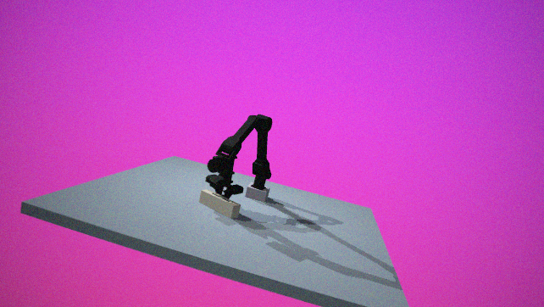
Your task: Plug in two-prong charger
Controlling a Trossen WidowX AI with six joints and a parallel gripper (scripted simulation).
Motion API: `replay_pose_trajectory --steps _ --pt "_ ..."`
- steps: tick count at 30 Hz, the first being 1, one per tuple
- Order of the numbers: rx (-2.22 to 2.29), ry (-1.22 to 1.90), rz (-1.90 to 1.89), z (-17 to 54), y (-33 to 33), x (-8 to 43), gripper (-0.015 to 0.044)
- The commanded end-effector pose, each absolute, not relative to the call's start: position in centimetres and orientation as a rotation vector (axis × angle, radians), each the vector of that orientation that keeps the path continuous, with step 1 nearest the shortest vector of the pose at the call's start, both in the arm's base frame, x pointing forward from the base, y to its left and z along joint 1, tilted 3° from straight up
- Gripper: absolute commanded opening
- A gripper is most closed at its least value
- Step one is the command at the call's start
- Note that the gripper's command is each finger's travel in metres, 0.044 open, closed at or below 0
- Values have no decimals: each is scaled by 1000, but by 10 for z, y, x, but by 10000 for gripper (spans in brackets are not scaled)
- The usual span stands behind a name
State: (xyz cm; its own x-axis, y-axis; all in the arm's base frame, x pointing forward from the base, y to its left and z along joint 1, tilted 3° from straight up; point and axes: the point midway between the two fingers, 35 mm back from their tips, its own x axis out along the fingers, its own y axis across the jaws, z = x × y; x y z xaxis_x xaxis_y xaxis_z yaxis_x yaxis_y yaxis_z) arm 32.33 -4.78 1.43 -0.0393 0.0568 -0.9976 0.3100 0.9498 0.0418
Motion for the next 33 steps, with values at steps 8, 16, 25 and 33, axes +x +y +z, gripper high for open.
replay_pose_trajectory --steps 8,16,25,33 --pt "288 1603 -209 14 -48 323 440" --pt "287 1599 -209 14 -47 322 440" --pt "286 1593 -210 14 -46 319 440" --pt "285 1588 -210 14 -46 317 440"
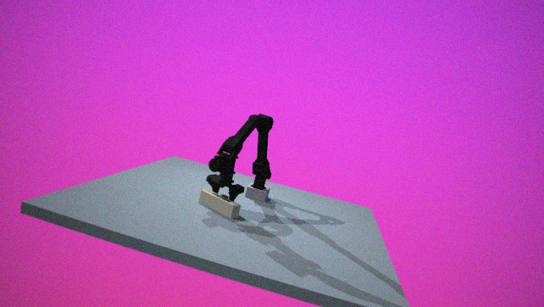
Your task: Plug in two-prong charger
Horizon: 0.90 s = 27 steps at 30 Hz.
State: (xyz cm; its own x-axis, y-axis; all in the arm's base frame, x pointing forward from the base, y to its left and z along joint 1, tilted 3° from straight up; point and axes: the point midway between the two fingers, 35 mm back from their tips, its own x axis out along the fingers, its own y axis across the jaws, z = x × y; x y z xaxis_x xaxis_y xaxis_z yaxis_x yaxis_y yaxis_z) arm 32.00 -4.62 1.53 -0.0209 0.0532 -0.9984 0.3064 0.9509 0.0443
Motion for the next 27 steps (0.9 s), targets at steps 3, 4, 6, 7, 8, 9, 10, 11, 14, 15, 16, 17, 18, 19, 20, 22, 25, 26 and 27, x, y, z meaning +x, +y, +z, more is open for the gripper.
replay_pose_trajectory --steps 3,4,6,7,8,9,10,11,14,15,16,17,18,19,20,22,25,26,27 --pt "285 1587 -210 14 -45 316 440" --pt "285 1586 -210 14 -45 316 440" --pt "285 1585 -211 14 -45 315 440" --pt "285 1584 -211 14 -45 315 440" --pt "285 1583 -211 14 -45 315 440" --pt "285 1583 -211 14 -45 315 440" --pt "284 1582 -211 14 -45 314 440" --pt "284 1581 -211 14 -45 314 440" --pt "284 1580 -211 14 -45 313 440" --pt "284 1579 -211 14 -44 313 440" --pt "284 1578 -211 14 -44 313 440" --pt "284 1578 -211 14 -44 313 440" --pt "284 1577 -211 13 -44 312 440" --pt "284 1577 -211 13 -44 312 440" --pt "284 1576 -211 13 -44 312 440" --pt "284 1576 -211 13 -44 312 440" --pt "284 1576 -211 13 -44 311 440" --pt "284 1576 -211 14 -44 311 440" --pt "284 1576 -211 14 -43 310 440"
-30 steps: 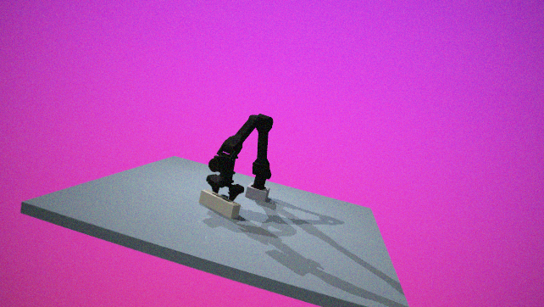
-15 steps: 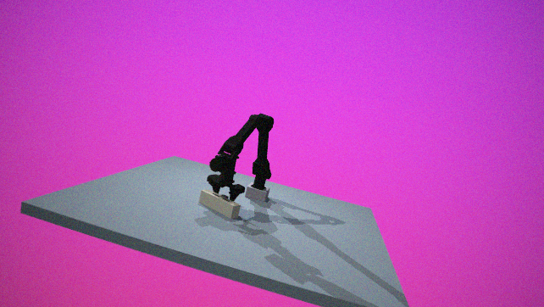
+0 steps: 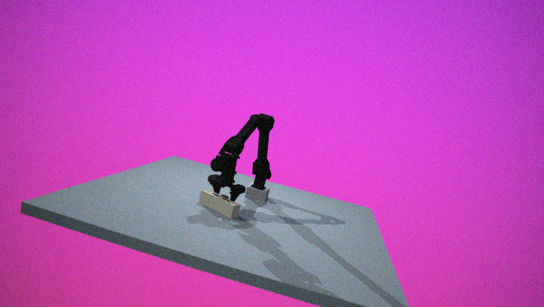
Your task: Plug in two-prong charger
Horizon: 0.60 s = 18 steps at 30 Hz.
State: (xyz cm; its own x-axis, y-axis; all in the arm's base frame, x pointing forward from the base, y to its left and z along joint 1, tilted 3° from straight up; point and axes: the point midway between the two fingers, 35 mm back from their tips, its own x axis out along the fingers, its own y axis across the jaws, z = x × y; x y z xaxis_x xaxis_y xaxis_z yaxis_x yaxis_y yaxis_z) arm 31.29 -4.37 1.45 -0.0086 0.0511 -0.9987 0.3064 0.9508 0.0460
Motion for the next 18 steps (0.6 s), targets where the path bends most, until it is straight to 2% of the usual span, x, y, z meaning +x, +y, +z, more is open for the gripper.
replay_pose_trajectory --steps 1,18 --pt "284 1576 -211 14 -43 309 440" --pt "284 1578 -211 14 -36 291 440"
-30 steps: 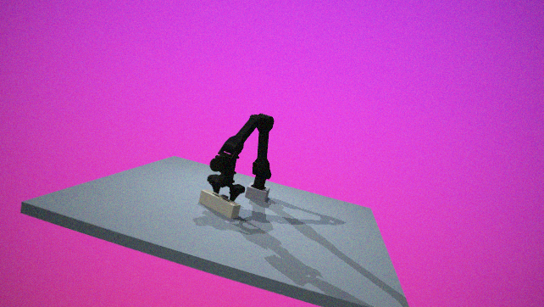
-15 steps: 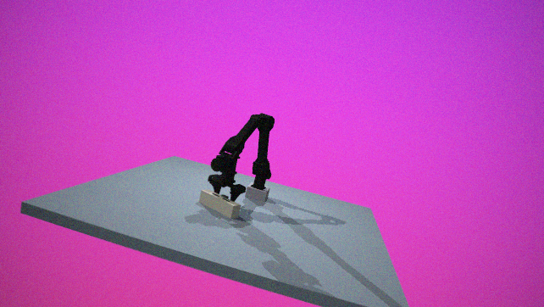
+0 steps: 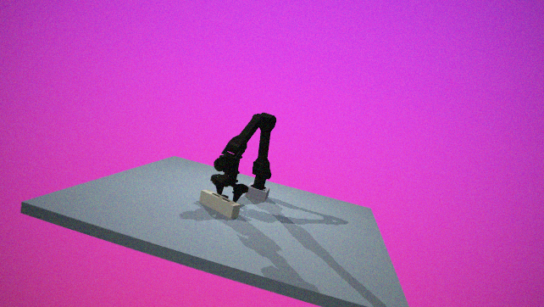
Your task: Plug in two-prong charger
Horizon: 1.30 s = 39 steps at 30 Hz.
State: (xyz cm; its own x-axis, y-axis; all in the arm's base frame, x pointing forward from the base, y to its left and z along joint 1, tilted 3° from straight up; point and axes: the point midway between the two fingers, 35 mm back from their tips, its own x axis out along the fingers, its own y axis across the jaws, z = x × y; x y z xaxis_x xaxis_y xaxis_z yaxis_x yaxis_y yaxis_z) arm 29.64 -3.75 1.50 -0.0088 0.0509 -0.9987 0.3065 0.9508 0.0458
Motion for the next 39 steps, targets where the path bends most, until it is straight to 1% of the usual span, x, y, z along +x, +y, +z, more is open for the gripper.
replay_pose_trajectory --steps 1,32,35,39 --pt "284 1578 -211 14 -36 290 440" --pt "285 1581 -211 11 -25 257 440" --pt "259 1511 -203 21 -27 262 440" --pt "210 1315 -212 46 -30 267 440"
